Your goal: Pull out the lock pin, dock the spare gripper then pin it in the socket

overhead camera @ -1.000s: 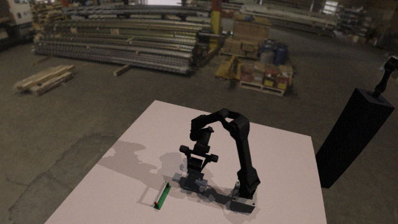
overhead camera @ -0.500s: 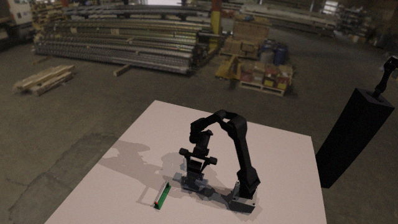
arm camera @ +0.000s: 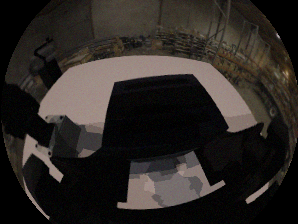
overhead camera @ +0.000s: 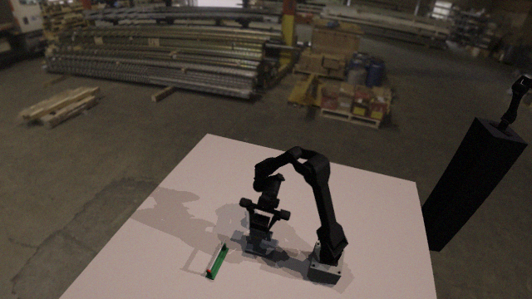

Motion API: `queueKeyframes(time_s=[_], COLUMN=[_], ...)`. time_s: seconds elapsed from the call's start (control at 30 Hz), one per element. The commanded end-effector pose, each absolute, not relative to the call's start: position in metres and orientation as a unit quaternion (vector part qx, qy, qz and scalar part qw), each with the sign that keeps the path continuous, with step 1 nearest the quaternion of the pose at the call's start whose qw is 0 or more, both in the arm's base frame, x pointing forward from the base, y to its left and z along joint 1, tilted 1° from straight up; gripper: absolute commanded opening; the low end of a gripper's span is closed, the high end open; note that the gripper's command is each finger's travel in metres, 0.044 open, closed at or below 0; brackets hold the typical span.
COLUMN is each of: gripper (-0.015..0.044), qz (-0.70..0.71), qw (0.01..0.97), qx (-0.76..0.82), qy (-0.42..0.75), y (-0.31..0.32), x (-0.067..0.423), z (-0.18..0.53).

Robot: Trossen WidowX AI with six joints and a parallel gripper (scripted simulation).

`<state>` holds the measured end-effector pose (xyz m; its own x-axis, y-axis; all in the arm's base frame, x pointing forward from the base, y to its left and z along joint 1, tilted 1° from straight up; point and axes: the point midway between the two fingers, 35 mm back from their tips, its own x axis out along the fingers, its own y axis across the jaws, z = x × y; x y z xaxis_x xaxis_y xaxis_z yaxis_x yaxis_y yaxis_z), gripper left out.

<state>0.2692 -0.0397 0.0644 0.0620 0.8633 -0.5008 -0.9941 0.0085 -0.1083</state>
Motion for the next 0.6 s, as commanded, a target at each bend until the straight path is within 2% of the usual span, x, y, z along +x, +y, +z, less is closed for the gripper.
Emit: queueKeyframes(time_s=[0.0, 0.43, 0.47, 0.57], gripper=[0.0079, 0.0420, 0.0440, 0.0440], qz=[0.669, 0.669, 0.669, 0.669], qw=[0.694, 0.694, 0.694, 0.694], qx=[-0.222, -0.222, -0.222, -0.221], qy=[0.148, 0.148, 0.148, 0.148], y=[-0.0398, -0.0398, -0.0398, -0.0398], x=[0.2693, 0.2693, 0.2693, 0.2690], z=[0.0646, 0.0646, 0.0646, 0.0670])
